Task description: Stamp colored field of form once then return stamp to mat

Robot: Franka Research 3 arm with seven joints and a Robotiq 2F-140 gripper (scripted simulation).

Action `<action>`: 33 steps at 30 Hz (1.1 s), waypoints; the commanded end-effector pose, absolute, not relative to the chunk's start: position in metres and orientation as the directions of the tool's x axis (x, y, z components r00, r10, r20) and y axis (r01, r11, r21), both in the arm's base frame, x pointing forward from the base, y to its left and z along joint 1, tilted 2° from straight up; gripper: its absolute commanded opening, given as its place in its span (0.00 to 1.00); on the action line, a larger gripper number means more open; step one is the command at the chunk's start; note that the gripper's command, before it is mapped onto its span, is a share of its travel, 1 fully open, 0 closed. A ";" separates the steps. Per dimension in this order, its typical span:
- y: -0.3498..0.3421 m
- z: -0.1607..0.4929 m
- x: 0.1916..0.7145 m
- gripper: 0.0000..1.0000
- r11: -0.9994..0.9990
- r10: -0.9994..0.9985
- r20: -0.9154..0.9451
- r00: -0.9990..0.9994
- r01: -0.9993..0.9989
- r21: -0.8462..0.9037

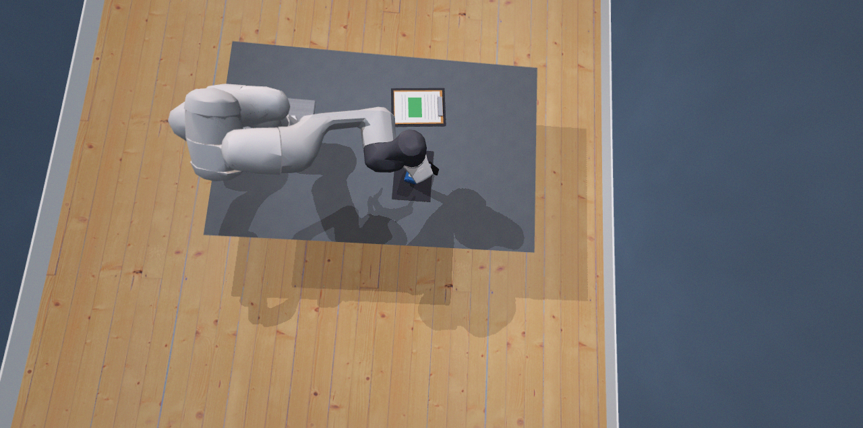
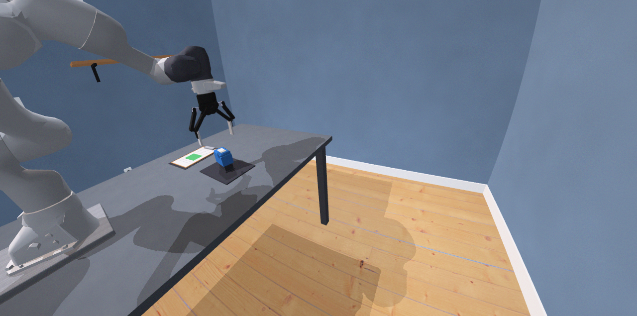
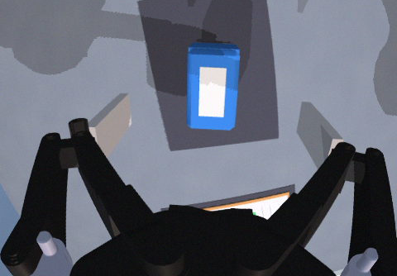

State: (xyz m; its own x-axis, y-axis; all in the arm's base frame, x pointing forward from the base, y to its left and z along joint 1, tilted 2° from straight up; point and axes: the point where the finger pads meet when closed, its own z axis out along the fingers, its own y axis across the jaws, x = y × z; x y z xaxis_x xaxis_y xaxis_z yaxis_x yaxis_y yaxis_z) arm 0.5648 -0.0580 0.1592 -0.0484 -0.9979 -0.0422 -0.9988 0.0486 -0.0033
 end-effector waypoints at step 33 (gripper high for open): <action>0.111 0.215 0.568 1.00 0.460 -0.887 -0.039 -0.460 -0.888 0.012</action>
